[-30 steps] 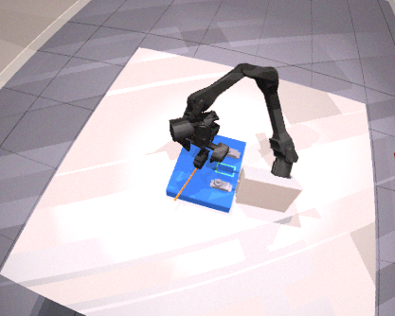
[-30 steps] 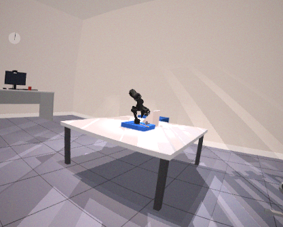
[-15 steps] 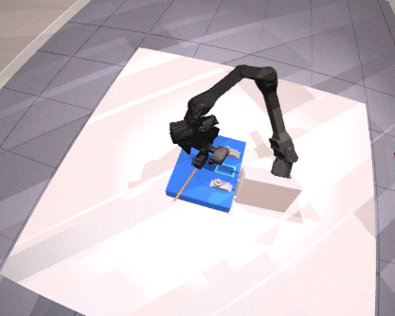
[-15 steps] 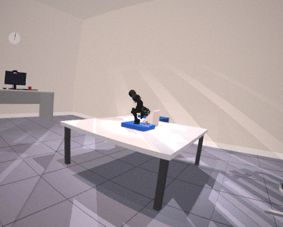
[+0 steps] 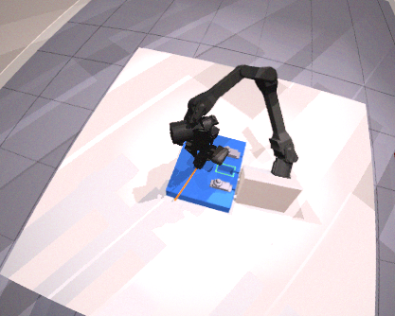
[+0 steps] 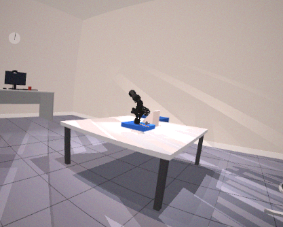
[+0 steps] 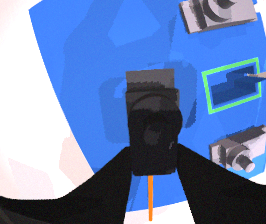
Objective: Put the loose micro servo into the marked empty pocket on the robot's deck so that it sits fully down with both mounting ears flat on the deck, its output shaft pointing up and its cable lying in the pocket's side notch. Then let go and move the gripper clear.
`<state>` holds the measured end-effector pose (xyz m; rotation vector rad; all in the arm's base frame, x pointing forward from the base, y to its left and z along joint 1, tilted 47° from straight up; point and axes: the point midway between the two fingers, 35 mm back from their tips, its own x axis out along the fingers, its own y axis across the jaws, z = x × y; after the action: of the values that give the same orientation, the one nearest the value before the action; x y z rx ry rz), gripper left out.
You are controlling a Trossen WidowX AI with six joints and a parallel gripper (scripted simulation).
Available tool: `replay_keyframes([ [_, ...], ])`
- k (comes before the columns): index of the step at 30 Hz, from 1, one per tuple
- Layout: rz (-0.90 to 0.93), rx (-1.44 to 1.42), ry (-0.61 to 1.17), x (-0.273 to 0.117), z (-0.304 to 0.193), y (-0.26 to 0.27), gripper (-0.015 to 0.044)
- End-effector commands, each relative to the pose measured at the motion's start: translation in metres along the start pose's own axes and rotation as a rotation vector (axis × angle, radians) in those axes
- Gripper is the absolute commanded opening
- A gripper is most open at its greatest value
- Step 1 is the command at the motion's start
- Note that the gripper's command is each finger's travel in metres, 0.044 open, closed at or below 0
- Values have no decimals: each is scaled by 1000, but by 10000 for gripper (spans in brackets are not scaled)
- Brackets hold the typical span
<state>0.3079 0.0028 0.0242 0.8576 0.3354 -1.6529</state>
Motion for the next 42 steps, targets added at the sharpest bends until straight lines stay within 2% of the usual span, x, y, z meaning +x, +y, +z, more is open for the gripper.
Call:
replay_keyframes([
  [1, 2, -3, -1, -2, 0, 0, 39],
  [3, 2, -3, 0, -8, 0, 0, 0],
  [9, 2, -4, 0, -30, 4, -4, 0],
  [25, 1, -4, 0, -30, -5, -7, 0],
  [34, 2, -4, -1, -30, 15, -3, 0],
  [42, 1, -191, -1, -30, 15, -3, 0],
])
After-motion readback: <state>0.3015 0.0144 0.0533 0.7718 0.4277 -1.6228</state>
